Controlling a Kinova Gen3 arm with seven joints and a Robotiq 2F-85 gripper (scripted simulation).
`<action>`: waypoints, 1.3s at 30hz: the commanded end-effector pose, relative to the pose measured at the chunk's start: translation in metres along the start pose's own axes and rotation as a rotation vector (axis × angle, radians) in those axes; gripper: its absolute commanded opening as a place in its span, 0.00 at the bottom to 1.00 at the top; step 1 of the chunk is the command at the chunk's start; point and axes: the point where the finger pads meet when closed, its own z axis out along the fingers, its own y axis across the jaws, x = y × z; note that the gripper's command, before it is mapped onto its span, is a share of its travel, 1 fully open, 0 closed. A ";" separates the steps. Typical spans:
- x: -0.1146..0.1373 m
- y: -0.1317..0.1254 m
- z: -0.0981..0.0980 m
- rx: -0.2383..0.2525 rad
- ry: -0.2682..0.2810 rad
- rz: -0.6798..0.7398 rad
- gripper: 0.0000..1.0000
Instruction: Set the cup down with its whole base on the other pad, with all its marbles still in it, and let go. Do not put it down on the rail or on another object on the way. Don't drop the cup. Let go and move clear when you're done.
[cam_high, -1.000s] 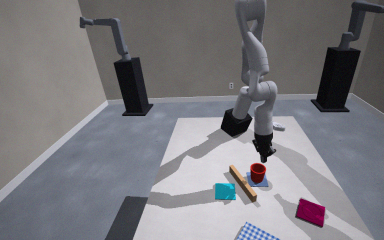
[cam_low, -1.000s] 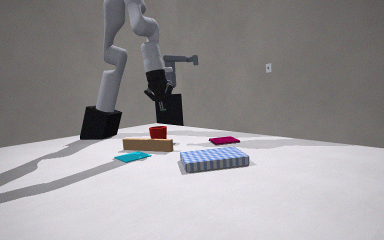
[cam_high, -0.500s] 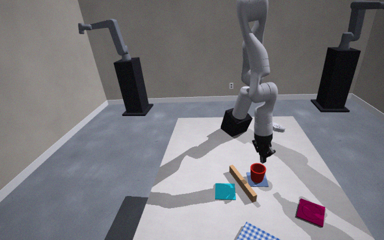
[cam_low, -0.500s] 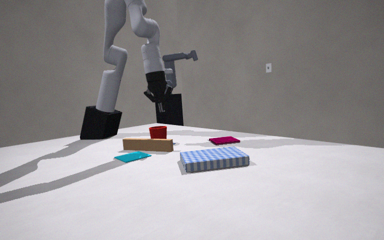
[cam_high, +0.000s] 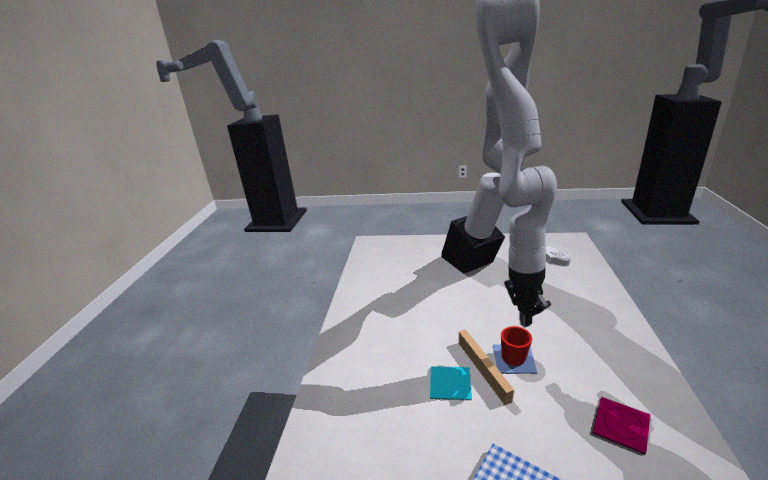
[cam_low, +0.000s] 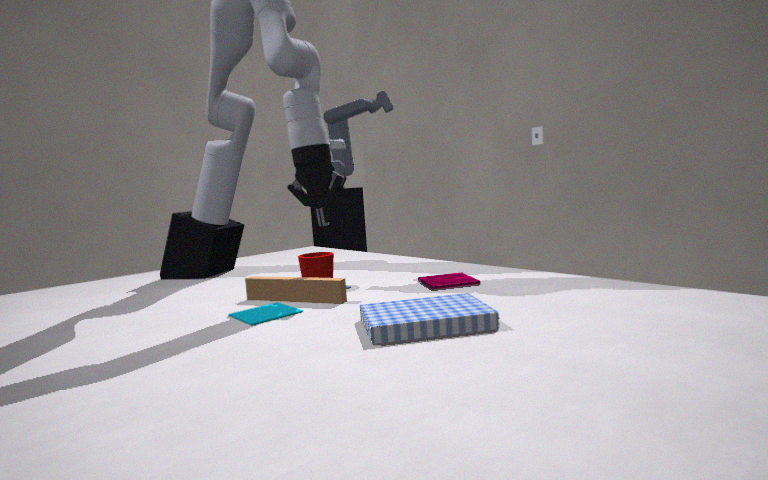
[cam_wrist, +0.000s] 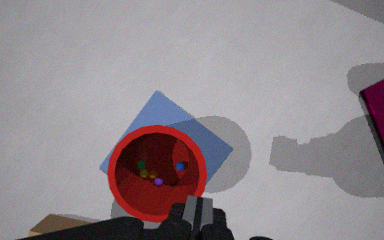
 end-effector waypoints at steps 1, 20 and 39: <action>0.000 0.001 -0.001 -0.003 -0.005 0.001 0.00; -0.001 -0.008 0.007 0.023 -0.016 0.024 0.00; 0.001 -0.027 0.024 0.086 -0.038 0.071 0.00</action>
